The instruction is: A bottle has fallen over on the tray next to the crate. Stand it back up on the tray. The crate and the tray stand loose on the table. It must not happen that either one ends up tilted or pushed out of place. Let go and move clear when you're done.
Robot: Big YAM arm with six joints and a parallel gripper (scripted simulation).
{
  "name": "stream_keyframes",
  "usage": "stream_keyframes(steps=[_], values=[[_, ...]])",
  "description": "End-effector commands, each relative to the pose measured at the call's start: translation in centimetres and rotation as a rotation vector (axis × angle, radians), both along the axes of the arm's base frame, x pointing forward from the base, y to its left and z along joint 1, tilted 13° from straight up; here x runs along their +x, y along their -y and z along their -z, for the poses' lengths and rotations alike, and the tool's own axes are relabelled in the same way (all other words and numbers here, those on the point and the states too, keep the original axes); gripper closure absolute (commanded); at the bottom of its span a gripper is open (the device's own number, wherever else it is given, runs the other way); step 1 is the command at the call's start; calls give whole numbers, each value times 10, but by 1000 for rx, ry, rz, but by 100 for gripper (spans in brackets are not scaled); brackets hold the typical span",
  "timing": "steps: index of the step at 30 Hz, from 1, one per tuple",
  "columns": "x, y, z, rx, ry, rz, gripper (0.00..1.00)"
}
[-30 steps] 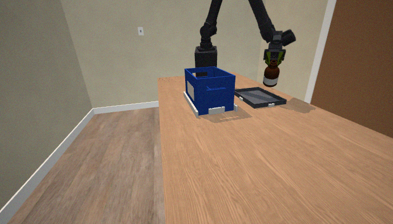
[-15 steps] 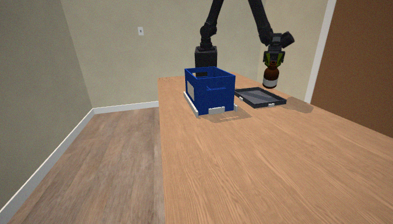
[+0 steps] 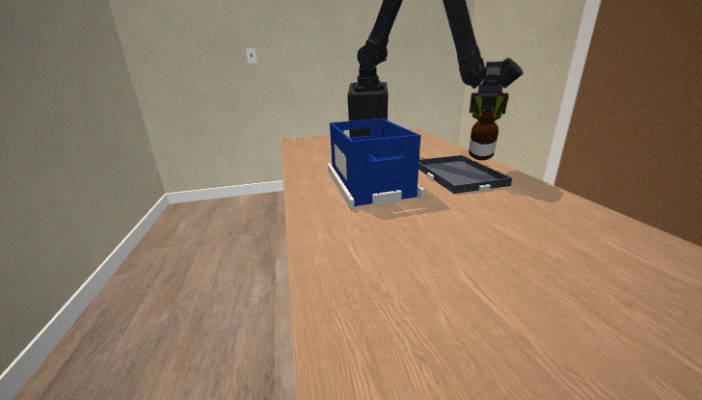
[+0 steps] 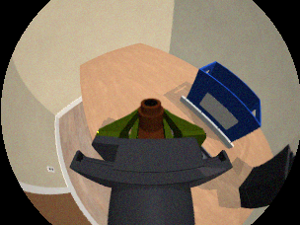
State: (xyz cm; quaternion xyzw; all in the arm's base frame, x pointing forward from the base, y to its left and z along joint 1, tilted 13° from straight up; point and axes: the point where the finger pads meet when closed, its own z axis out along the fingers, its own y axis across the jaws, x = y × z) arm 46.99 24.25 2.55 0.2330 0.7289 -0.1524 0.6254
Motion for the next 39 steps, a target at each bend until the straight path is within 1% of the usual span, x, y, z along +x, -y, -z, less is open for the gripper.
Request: stream_keyframes(steps=[1, 3, 4, 7, 8, 10, 11, 39], values=[[-1, -11, -19, 7, 47, -19, 100], [5, -18, -22, 17, 64, -17, 100], [5, -18, -18, 10, 60, -17, 100], [2, -15, -14, 1, 56, -15, 100], [3, -14, -18, 6, 61, -13, 100], [3, -14, -18, 6, 61, -13, 100], [4, -15, -28, 20, 75, -12, 100], [4, -15, -28, 20, 75, -12, 100]])
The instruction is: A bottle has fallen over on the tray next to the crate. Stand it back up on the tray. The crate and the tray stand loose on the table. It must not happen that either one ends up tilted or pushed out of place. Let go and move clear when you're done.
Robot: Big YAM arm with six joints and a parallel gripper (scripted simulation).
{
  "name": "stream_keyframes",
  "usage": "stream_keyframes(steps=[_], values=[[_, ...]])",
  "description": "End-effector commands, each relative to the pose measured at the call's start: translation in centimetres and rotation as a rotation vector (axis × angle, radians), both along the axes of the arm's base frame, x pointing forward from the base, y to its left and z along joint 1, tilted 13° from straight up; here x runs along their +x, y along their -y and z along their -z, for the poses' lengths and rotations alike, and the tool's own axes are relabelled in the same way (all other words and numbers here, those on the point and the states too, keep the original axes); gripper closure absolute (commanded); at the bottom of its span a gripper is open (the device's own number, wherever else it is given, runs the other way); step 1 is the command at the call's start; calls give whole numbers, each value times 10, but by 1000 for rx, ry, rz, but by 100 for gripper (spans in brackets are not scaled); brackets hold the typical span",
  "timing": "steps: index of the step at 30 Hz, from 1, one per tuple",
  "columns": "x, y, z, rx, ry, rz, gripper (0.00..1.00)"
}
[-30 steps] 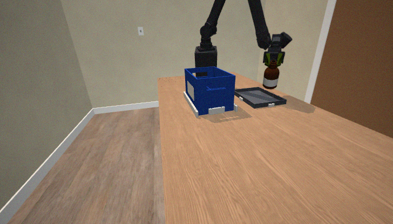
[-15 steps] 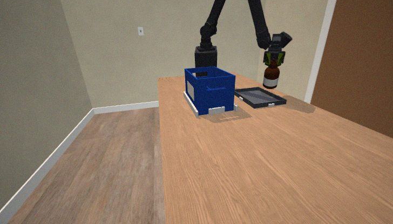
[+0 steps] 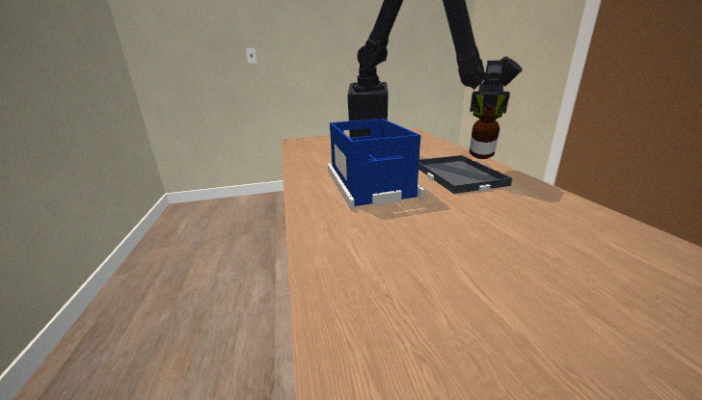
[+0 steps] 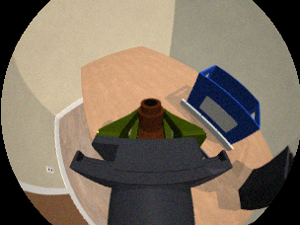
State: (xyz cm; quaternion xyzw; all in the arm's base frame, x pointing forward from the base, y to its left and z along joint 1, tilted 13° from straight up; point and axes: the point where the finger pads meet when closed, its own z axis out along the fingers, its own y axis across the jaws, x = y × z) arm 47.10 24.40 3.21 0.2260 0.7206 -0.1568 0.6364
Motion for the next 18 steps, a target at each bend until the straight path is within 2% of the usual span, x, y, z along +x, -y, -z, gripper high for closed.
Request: stream_keyframes(steps=[1, 18], values=[[3, -14, -21, 43, 53, -9, 100], [3, -4, -21, 38, 48, 2, 100]])
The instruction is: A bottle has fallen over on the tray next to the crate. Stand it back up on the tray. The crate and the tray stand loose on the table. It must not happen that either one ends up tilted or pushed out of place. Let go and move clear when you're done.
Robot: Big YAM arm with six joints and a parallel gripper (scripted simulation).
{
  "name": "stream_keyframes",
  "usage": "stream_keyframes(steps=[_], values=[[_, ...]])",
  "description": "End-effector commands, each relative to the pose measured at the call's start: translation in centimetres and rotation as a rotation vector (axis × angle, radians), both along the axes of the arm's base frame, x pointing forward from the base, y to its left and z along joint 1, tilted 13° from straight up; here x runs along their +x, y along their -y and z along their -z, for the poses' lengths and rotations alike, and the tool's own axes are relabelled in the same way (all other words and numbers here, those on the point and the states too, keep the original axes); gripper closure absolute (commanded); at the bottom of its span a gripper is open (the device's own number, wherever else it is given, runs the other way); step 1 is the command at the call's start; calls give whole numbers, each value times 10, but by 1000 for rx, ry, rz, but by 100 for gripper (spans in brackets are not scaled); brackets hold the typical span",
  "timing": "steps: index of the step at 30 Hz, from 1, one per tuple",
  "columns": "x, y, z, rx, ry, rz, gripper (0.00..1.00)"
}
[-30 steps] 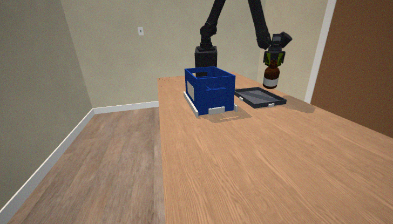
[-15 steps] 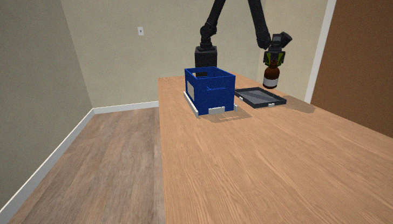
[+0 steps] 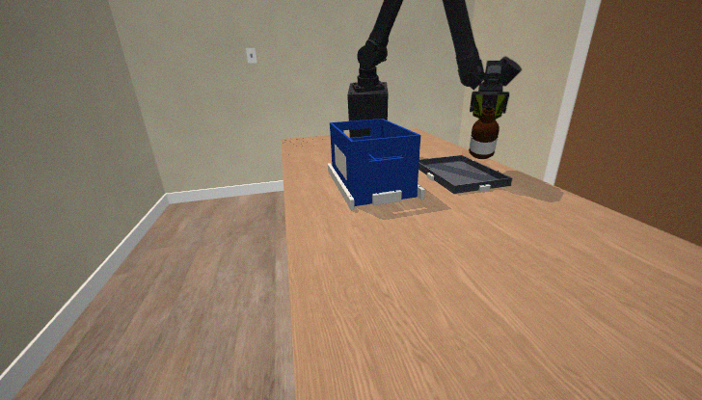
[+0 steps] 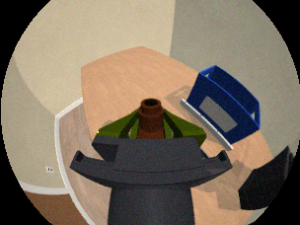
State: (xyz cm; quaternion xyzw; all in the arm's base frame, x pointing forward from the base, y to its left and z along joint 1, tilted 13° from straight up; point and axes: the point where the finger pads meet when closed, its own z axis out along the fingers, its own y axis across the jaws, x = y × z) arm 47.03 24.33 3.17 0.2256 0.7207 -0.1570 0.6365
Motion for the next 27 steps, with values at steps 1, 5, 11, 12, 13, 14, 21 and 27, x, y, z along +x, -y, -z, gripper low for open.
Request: stream_keyframes(steps=[1, 5, 11, 12, 13, 14, 21, 27], values=[[5, -3, -22, 40, 50, 5, 100], [9, -1, -23, 45, 55, 10, 100], [8, 1, -23, 44, 52, 4, 100], [9, 1, -24, 46, 54, 3, 100], [8, 3, -23, 44, 52, 4, 100], [6, 8, -21, 38, 46, 8, 100], [10, 11, -23, 44, 53, 10, 100], [7, 18, -21, 37, 47, 9, 100]])
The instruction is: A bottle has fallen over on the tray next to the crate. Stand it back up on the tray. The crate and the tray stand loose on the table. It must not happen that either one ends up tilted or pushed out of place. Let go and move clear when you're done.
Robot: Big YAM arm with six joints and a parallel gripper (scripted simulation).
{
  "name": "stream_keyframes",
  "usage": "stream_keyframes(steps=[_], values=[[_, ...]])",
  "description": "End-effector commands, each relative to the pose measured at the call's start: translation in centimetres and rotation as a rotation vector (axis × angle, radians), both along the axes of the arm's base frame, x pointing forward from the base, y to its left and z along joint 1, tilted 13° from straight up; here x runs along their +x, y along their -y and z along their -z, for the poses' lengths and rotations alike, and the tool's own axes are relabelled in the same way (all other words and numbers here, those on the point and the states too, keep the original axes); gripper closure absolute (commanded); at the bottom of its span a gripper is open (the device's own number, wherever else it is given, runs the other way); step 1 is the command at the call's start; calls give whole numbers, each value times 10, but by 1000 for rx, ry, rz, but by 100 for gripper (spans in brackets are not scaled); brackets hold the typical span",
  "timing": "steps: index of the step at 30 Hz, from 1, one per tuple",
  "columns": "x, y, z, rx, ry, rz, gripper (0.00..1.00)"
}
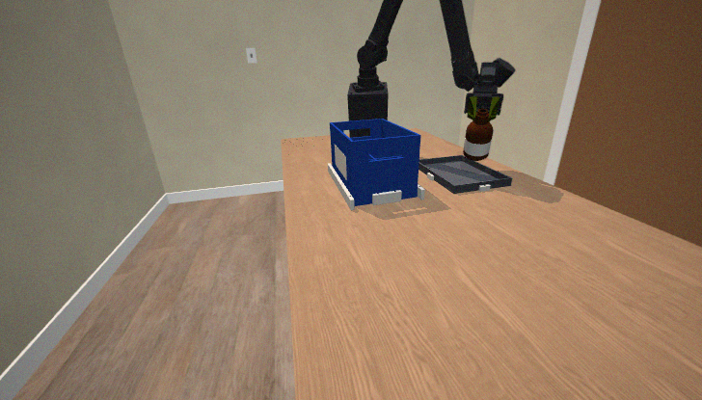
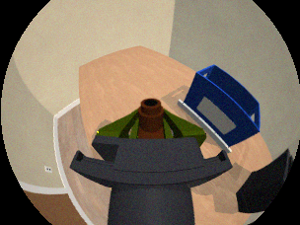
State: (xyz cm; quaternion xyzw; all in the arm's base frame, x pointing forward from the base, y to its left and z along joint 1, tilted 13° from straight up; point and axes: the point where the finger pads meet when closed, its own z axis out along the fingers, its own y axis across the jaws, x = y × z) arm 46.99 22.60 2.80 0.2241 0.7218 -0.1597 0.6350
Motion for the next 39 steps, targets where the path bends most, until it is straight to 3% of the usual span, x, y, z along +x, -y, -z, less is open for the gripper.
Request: stream_keyframes(steps=[1, 39], values=[[10, 0, -27, 46, 57, 10, 100], [9, -3, -28, 49, 60, 2, 100]])
